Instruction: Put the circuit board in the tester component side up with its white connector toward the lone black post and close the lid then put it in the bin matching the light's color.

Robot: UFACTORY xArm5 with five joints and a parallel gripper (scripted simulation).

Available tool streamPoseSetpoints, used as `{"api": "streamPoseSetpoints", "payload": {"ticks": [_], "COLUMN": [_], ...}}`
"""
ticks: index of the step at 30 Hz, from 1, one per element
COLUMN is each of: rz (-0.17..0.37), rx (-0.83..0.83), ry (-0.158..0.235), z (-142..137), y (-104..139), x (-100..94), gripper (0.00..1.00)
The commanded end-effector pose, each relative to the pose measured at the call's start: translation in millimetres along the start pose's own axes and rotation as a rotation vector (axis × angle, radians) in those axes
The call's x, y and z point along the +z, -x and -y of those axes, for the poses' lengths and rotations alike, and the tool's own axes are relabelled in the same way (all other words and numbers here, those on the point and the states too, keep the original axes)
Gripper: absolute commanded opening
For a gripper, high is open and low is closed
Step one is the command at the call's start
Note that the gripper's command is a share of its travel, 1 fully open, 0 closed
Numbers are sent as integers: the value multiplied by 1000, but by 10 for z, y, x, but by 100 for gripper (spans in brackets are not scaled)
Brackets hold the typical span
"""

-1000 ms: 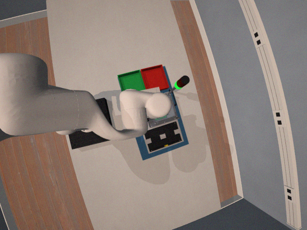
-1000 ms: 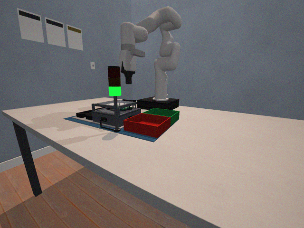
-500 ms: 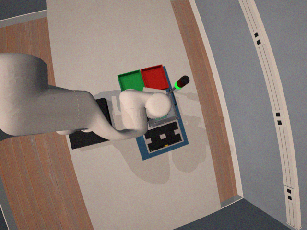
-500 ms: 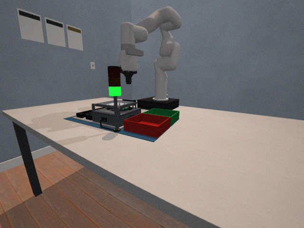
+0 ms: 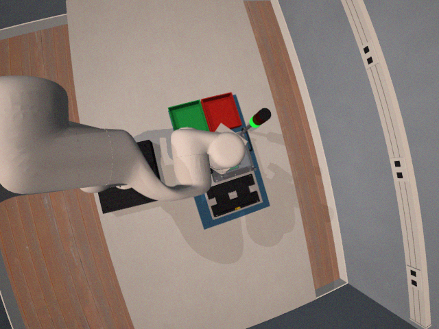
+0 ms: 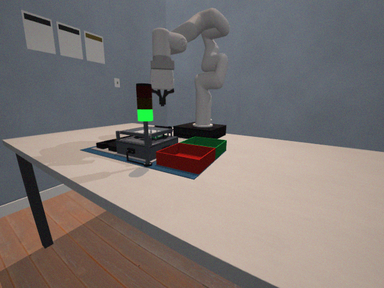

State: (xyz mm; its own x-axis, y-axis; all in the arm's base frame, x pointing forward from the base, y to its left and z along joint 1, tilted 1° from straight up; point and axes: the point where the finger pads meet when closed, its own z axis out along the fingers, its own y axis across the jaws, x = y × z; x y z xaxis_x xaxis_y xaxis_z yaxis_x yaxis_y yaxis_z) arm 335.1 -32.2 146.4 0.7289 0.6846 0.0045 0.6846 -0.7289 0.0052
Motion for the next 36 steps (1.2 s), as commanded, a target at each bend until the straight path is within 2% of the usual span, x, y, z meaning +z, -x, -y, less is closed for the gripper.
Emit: {"api": "streamPoseSetpoints", "payload": {"ticks": [1, 13, 24, 36], "rz": [-3, -3, -3, -3], "rx": [150, 529, 661, 677], "ry": [2, 2, 2, 2], "z": [-8, -8, -8, -8], "y": [-8, -8, -8, -8], "x": [-12, -12, -12, -12], "gripper": [0, 0, 0, 0]}}
